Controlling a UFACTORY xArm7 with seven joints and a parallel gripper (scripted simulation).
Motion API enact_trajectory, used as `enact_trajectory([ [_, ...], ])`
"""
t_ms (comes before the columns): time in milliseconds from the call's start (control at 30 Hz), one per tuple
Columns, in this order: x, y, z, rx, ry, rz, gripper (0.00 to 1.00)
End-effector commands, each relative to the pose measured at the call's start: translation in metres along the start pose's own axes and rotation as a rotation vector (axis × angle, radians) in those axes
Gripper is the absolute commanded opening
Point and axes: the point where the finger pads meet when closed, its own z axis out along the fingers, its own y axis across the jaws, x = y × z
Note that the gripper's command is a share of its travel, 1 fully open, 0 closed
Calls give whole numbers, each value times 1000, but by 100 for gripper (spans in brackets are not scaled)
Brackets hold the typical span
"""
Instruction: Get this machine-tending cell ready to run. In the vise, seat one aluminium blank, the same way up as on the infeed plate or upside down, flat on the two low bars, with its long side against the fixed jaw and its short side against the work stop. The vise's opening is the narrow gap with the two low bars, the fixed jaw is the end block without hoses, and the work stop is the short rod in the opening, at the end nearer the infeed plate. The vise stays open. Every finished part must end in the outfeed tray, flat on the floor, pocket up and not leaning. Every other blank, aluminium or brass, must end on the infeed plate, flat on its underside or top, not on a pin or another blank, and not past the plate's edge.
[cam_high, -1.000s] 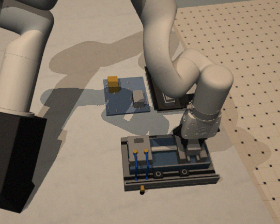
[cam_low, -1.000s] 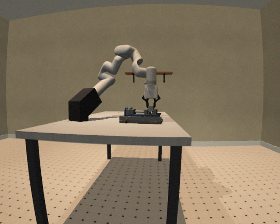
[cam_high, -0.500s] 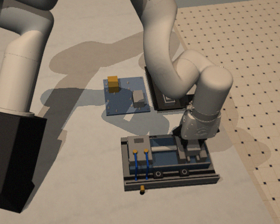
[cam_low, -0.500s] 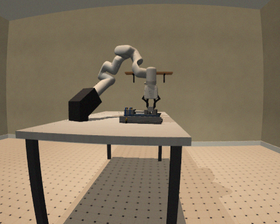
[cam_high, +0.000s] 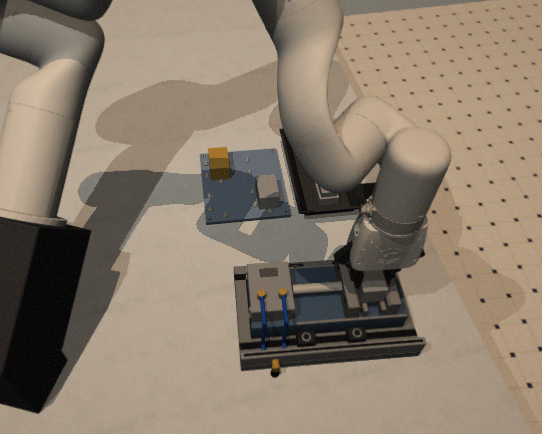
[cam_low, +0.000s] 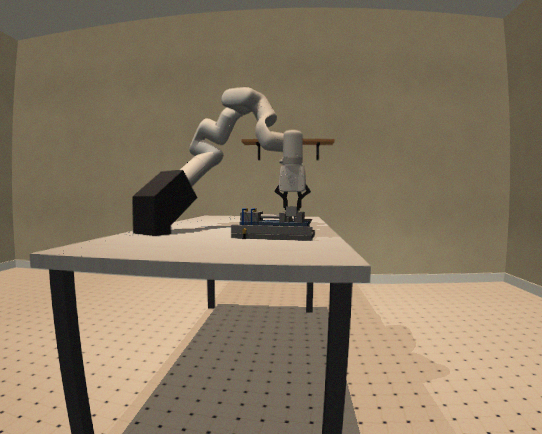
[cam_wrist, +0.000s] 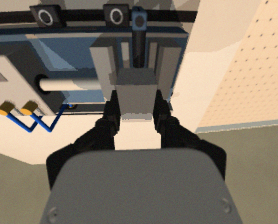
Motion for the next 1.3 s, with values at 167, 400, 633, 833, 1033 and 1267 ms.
enact_trajectory([
  [167, -1, 1, -2, -4, -3, 1, 0],
  [400, -1, 1, -2, -4, -3, 1, 0],
  [633, -1, 1, -2, -4, -3, 1, 0],
  [833, 0, 2, -2, -4, -3, 1, 0],
  [1033, 1, 2, -2, -4, -3, 1, 0],
  [1267, 2, 3, -2, -4, -3, 1, 0],
])
